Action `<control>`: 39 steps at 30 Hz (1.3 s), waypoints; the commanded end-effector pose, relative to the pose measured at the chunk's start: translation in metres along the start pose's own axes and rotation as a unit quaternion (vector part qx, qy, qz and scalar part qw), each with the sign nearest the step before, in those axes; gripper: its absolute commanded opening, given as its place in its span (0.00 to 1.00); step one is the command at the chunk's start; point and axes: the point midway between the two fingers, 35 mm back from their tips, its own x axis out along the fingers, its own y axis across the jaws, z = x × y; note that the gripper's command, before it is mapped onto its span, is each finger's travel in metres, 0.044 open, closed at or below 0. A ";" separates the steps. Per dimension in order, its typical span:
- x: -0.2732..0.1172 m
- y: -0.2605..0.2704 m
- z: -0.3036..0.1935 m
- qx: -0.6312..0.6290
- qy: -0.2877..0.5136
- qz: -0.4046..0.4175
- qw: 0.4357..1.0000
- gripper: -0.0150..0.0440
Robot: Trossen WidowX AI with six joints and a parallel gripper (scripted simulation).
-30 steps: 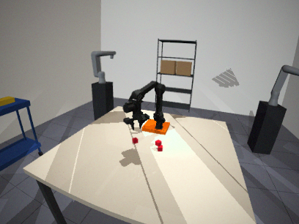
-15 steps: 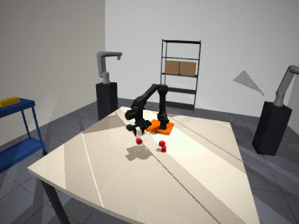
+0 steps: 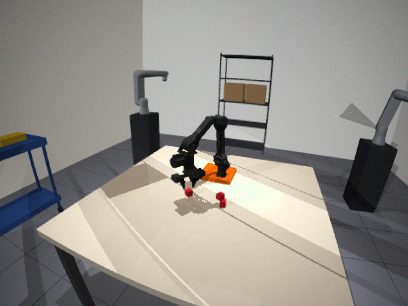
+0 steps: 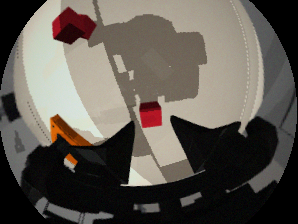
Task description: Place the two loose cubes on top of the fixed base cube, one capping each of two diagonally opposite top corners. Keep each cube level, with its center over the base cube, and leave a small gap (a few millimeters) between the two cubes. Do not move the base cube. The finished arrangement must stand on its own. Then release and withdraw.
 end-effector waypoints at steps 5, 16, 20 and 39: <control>0.014 0.000 0.000 0.000 0.001 0.001 1.000 0.70; 0.026 0.001 -0.001 0.000 0.001 0.001 1.000 0.61; 0.026 0.001 -0.001 0.000 0.001 0.001 1.000 0.44; -0.019 -0.005 0.001 0.000 0.001 0.000 1.000 0.43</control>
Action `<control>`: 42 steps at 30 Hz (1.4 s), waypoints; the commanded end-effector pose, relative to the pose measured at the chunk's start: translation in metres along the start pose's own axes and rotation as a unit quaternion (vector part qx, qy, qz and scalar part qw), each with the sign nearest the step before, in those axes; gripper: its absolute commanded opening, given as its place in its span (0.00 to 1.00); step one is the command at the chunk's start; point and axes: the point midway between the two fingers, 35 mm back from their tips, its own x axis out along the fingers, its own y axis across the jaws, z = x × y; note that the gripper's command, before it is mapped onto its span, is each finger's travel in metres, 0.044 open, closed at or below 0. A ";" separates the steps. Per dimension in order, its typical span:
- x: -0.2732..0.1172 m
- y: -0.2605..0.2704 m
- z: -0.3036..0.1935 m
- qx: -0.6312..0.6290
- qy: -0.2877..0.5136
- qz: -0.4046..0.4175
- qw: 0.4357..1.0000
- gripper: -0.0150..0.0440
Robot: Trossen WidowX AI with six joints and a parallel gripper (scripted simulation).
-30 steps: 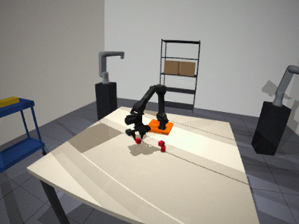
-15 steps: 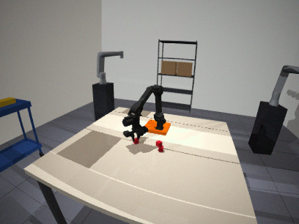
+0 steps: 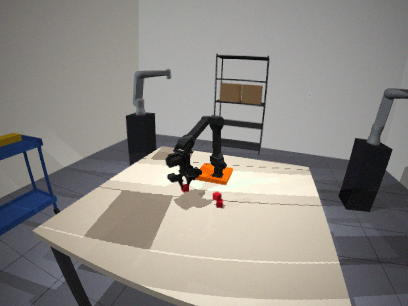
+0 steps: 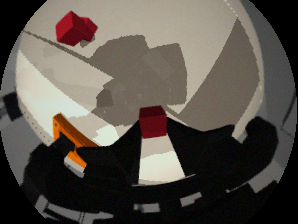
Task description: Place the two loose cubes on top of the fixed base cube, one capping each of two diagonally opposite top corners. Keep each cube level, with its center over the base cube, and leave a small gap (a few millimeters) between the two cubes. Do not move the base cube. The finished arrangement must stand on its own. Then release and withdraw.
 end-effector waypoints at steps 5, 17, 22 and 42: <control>-0.028 -0.002 0.000 0.000 0.000 -0.006 1.000 0.43; -0.066 0.002 0.000 0.000 0.000 -0.006 1.000 0.43; -0.077 0.004 -0.001 0.000 0.000 -0.005 1.000 0.43; -0.075 0.013 0.052 -0.016 -0.002 -0.006 1.000 0.43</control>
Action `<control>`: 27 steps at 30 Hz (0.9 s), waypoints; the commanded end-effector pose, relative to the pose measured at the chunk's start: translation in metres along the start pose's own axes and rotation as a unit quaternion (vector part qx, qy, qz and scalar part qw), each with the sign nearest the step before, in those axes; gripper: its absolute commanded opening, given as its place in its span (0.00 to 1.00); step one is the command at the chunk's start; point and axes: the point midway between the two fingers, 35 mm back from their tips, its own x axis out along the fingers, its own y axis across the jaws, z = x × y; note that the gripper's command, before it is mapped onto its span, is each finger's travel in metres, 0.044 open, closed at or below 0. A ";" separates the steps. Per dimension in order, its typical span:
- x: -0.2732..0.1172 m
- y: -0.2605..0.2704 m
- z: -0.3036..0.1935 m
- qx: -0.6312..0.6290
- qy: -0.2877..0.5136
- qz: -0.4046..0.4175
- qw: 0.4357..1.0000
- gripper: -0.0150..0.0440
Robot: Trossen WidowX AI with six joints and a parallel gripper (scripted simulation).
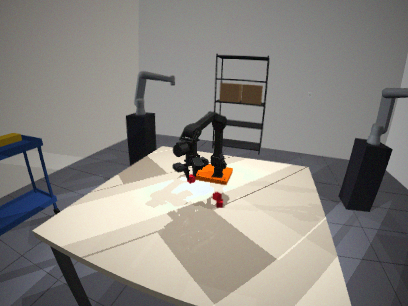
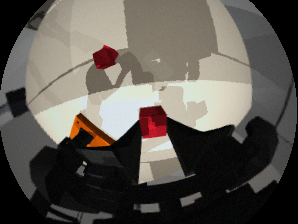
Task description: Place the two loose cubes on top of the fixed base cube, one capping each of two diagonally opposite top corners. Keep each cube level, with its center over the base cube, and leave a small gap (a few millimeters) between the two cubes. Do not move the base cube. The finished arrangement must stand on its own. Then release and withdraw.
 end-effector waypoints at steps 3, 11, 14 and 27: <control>-0.001 0.002 0.018 -0.004 -0.001 -0.004 1.000 0.43; 0.001 0.010 0.042 -0.011 -0.003 -0.004 1.000 0.43; 0.001 0.013 0.051 -0.014 -0.003 -0.004 1.000 0.43; 0.003 0.032 0.088 -0.025 -0.005 -0.003 1.000 0.43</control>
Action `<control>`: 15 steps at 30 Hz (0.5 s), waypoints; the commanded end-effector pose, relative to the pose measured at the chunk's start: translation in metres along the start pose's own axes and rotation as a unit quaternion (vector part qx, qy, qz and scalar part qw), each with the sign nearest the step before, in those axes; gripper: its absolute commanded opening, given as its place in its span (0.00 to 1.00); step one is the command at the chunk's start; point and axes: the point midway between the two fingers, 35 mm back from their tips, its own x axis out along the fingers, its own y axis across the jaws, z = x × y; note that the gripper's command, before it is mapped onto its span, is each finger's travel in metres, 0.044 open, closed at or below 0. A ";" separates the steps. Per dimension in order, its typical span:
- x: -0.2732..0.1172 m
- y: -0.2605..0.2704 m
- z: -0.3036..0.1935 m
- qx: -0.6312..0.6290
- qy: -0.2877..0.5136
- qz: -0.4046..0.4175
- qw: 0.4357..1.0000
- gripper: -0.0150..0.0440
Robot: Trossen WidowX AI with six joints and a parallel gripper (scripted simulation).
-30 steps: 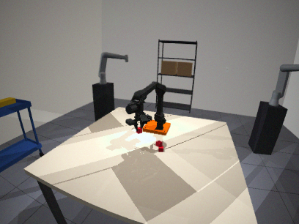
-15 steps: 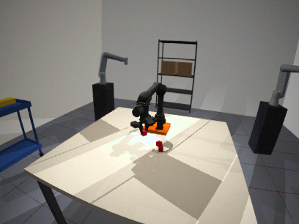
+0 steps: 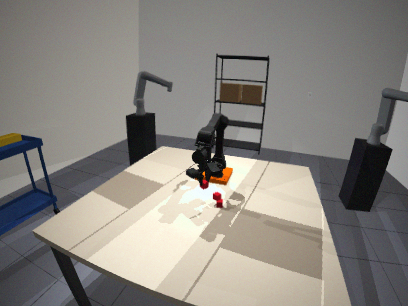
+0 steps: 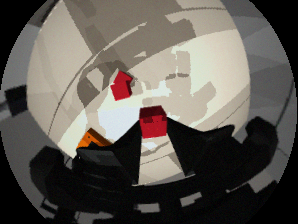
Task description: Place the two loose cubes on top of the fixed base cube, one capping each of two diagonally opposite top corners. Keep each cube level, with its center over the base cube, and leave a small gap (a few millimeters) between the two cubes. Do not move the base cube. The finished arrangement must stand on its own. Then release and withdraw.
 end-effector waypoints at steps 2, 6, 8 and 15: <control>-0.001 0.005 0.015 -0.003 -0.003 -0.003 1.000 0.43; 0.000 0.012 0.026 -0.006 -0.004 -0.002 1.000 0.43; 0.000 0.015 0.032 -0.008 -0.004 -0.002 1.000 0.43; 0.002 0.028 0.051 -0.015 -0.006 -0.001 1.000 0.43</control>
